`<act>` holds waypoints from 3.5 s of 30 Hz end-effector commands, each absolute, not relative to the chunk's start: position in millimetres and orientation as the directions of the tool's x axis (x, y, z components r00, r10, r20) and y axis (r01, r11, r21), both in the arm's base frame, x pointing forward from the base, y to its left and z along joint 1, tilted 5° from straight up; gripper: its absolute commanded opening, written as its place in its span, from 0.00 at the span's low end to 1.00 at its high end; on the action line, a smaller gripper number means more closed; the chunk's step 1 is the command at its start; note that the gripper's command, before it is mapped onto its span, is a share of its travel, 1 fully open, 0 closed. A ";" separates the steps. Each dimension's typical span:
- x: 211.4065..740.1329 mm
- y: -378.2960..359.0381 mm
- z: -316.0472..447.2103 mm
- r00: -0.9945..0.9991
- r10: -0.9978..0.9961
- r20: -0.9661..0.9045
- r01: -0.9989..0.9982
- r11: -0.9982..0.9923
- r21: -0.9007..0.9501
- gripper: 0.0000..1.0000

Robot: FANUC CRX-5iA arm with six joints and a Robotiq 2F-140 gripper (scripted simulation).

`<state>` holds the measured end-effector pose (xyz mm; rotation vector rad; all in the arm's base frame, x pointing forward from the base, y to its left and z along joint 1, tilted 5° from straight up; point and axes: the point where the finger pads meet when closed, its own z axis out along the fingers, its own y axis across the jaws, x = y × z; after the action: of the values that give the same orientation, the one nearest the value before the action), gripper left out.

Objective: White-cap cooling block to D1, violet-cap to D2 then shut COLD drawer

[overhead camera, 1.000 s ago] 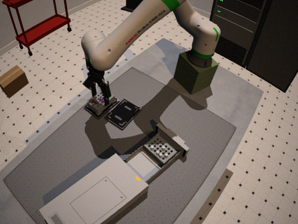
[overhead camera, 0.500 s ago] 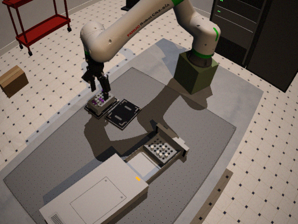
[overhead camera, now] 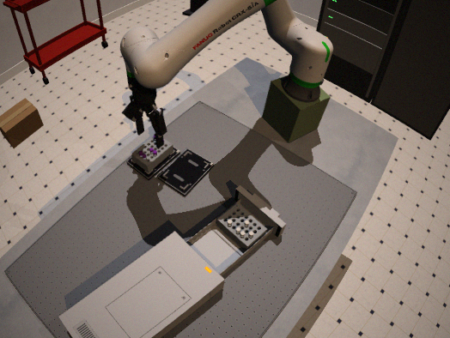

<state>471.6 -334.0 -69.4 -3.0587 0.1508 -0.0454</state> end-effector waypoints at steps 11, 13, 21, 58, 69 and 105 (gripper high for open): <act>471.7 -335.8 -53.3 0.995 -0.099 0.028 -0.097 -0.992 -0.079 0.66; 471.6 -336.0 -50.6 0.995 -0.099 0.028 -0.097 -0.992 -0.079 0.66; 471.4 -336.6 -42.6 0.995 -0.099 0.028 -0.097 -0.992 -0.079 0.66; 483.7 -267.3 -15.2 0.946 0.320 0.058 0.323 -0.944 -0.060 0.66; 491.0 -228.5 -11.8 0.842 0.535 0.071 0.539 -0.841 -0.045 0.66; 515.0 -100.5 -0.6 0.228 0.970 0.082 0.973 -0.230 0.017 0.66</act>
<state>512.8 -107.4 -2.2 -2.4341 -1.9200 -0.1135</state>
